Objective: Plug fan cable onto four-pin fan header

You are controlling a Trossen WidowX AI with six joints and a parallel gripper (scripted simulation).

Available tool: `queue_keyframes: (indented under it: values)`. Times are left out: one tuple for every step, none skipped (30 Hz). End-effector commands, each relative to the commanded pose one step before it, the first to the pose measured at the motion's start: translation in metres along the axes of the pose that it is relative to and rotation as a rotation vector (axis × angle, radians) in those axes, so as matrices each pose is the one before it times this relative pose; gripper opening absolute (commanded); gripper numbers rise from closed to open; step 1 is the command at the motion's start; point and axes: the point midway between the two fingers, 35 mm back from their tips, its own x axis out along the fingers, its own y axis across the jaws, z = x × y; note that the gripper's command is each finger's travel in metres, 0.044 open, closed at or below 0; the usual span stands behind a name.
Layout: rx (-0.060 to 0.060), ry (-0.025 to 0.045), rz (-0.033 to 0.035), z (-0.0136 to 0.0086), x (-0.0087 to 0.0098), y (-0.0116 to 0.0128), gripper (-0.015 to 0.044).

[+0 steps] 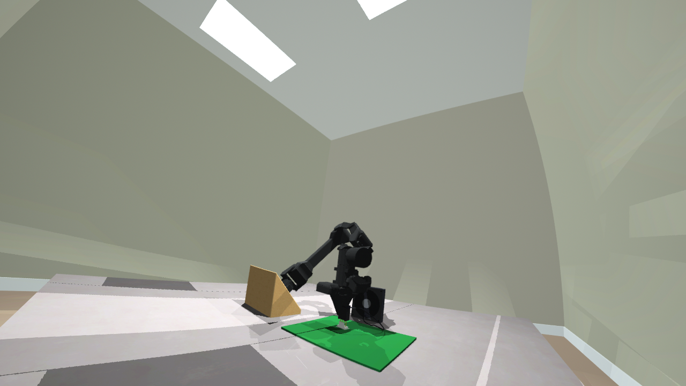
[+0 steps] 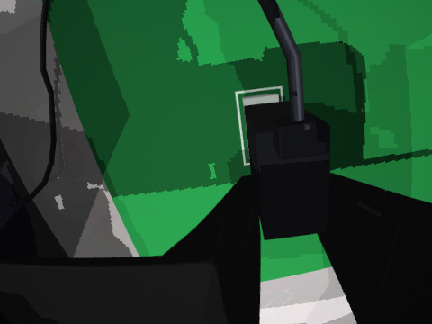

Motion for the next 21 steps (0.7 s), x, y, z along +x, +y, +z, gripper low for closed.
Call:
queue_keyframes:
  values:
    - [0.0028, -0.00264, 0.00343, 0.00021, 0.00099, 0.00030, 0.0000]
    - [0.0000, 0.00000, 0.00001, -0.00002, 0.00022, -0.00001, 0.0000]
    - [0.0000, 0.00000, 0.00001, -0.00001, 0.00022, -0.00001, 0.0000]
    - [0.0000, 0.00000, 0.00001, -0.00002, 0.00021, -0.00002, 0.0000]
    - [0.0000, 0.00000, 0.00001, -0.00002, 0.00021, -0.00001, 0.0000]
    - [0.0000, 0.00000, 0.00001, -0.00002, 0.00025, -0.00001, 0.0000]
    - [0.0001, 0.00000, 0.00001, -0.00003, 0.00026, -0.00002, 0.0000]
    - [0.0000, 0.00000, 0.00001, -0.00002, 0.00025, -0.00002, 0.0000]
    - [0.0000, 0.00000, 0.00001, -0.00002, 0.00025, -0.00001, 0.0000]
    - [0.0001, 0.00000, 0.00001, -0.00002, 0.00024, -0.00002, 0.0000]
    - [0.0001, 0.00000, 0.00001, -0.00002, 0.00024, -0.00001, 0.0000]
    - [0.0001, 0.00000, 0.00001, -0.00001, 0.00024, -0.00001, 0.0000]
    - [0.0001, 0.00000, 0.00001, -0.00002, 0.00024, -0.00001, 0.0000]
    - [0.0001, 0.00000, 0.00001, -0.00001, 0.00024, -0.00001, 0.0000]
    - [0.0001, 0.00000, 0.00001, -0.00001, 0.00023, -0.00001, 0.0000]
    - [0.0001, 0.00000, 0.00001, -0.00001, 0.00023, -0.00001, 0.0000]
    - [0.0001, 0.00000, 0.00001, -0.00001, 0.00023, -0.00001, 0.0000]
    - [0.0001, 0.00000, 0.00001, -0.00001, 0.00018, -0.00001, 0.0000]
    - [0.0000, 0.00000, 0.00000, -0.00001, 0.00011, 0.00000, 0.0000]
    - [0.0000, 0.00000, 0.00000, 0.00000, 0.00004, 0.00000, 0.0000]
    - [0.0000, 0.00000, 0.00000, 0.00000, 0.00012, 0.00000, 0.0000]
